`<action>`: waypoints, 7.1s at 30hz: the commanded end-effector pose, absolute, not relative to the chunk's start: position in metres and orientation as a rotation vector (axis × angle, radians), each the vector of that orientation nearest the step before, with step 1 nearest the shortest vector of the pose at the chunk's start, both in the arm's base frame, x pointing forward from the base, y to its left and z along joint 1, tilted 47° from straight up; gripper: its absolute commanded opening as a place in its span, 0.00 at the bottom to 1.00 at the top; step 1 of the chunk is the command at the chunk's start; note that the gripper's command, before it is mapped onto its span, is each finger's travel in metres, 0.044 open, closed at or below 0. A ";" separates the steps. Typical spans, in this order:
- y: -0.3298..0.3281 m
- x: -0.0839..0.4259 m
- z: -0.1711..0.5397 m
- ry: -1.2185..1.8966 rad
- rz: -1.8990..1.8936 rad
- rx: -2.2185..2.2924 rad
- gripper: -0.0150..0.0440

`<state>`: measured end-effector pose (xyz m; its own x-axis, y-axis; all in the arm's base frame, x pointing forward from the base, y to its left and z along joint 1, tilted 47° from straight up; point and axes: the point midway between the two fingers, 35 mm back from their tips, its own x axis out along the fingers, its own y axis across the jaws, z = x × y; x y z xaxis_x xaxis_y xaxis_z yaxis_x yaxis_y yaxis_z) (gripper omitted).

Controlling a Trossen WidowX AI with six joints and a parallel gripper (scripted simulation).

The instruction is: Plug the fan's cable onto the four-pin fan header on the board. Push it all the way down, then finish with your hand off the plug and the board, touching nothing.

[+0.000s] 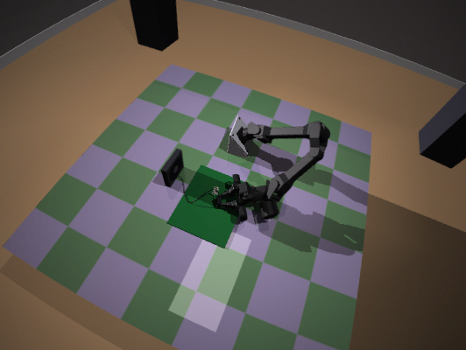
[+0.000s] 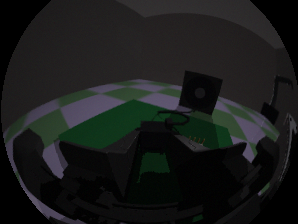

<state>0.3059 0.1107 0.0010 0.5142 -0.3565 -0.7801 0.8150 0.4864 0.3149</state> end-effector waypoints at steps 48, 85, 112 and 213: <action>0.115 0.305 -0.003 0.706 -0.789 0.749 0.25; 0.116 0.304 0.001 0.706 -0.789 0.750 0.60; 0.120 0.275 0.079 0.707 -0.789 0.752 0.60; -0.012 0.354 0.087 1.317 1.113 0.139 1.00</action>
